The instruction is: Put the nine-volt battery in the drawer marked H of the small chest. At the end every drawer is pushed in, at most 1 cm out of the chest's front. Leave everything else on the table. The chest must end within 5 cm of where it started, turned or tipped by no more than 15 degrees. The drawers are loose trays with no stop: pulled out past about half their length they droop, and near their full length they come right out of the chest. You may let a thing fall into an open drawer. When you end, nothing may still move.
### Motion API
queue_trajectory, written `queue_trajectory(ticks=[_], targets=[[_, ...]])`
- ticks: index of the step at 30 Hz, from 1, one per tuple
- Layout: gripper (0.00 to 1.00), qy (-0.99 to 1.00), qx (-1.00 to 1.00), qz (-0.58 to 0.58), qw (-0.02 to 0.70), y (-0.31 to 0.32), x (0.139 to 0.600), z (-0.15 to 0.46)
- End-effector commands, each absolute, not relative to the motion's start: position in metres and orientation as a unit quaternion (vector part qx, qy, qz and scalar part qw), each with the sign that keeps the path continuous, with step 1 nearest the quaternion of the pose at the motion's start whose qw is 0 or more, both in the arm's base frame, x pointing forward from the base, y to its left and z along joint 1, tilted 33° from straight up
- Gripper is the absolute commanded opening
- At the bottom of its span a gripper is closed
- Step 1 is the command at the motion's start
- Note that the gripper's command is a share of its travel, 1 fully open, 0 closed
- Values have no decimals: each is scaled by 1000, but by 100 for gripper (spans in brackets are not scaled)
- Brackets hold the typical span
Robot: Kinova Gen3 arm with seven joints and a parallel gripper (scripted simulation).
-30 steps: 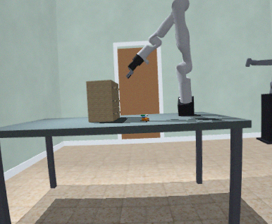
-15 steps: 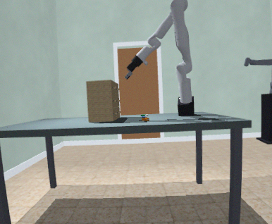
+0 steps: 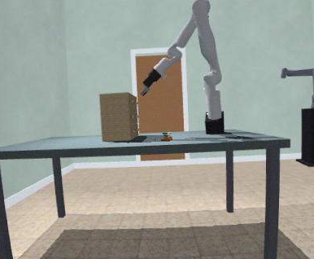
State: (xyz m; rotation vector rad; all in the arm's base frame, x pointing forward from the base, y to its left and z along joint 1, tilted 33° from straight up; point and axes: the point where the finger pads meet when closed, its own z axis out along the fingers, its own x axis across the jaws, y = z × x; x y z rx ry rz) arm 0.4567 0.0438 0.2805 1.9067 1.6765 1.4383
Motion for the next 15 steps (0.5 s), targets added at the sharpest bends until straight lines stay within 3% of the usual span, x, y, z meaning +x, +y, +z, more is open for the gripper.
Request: queue_trajectory(ticks=[1, 15], targets=[[67, 572, 649, 491, 101, 53, 462, 271], [67, 572, 649, 491, 101, 68, 483, 253]])
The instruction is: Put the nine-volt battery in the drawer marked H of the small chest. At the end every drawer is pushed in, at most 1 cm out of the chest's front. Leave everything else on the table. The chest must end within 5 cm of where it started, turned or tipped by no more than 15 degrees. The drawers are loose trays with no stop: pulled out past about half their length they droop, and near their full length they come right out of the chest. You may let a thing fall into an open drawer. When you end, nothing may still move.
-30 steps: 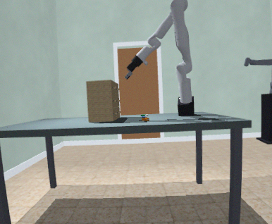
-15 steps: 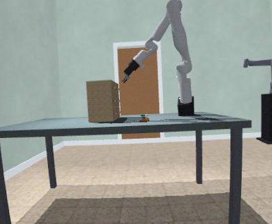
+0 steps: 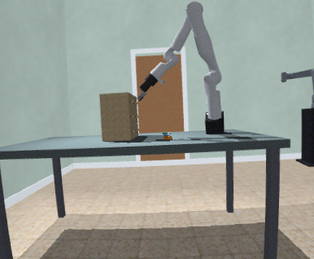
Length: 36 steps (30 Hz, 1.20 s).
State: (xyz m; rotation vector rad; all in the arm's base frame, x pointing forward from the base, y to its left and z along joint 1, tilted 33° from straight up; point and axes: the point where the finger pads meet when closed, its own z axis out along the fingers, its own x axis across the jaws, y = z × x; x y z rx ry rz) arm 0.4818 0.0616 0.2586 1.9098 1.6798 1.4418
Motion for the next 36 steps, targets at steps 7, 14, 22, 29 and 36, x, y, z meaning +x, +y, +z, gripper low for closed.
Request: queue_trajectory(ticks=[7, 14, 22, 29, 36], targets=[[67, 572, 649, 491, 101, 71, 488, 249], [67, 572, 649, 491, 101, 72, 489, 248], [67, 572, 649, 491, 101, 72, 489, 248], [67, 572, 649, 491, 101, 72, 489, 248], [67, 572, 649, 491, 101, 72, 489, 248]])
